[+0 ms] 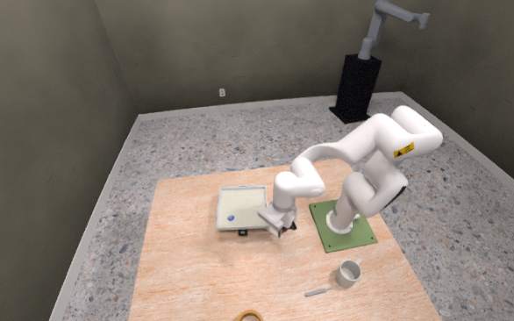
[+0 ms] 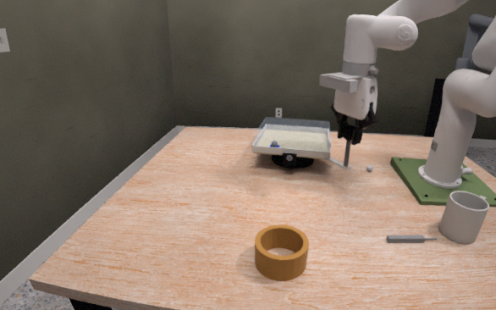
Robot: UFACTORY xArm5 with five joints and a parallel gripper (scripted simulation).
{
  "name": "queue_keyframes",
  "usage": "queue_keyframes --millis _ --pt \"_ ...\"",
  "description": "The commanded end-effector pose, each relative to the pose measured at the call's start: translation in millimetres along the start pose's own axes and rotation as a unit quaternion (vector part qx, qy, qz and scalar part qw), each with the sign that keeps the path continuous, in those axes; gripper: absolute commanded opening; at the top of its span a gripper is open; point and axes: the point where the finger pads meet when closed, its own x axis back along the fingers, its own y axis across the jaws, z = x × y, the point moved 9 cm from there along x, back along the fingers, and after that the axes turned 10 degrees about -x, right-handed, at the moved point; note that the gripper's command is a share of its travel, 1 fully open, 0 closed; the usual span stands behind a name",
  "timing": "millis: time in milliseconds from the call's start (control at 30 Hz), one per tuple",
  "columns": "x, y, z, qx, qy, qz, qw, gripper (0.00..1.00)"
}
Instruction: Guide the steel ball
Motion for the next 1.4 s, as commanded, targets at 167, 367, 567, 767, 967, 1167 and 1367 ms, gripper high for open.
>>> queue_keyframes --millis 167,367,567,767,967,1167,1367 --pt "1.4 0.1 0.7 0.0 0.002 0.0 1.0 0.0" --pt "1.4 0.2 0.5 0.0 0.002 0.0 1.0 0.0" --pt "1.5 0.3 0.1 -0.001 0.002 0.0 1.0 0.0" --pt "1.6 0.4 -0.2 -0.001 0.002 0.0 1.0 0.0" --pt "1.6 0.5 -0.4 -0.001 0.002 0.0 1.0 0.0" --pt "1.6 0.5 -0.4 -0.001 0.002 0.0 1.0 0.0" --pt "1.6 0.5 -0.4 -0.001 0.002 0.0 1.0 0.62"
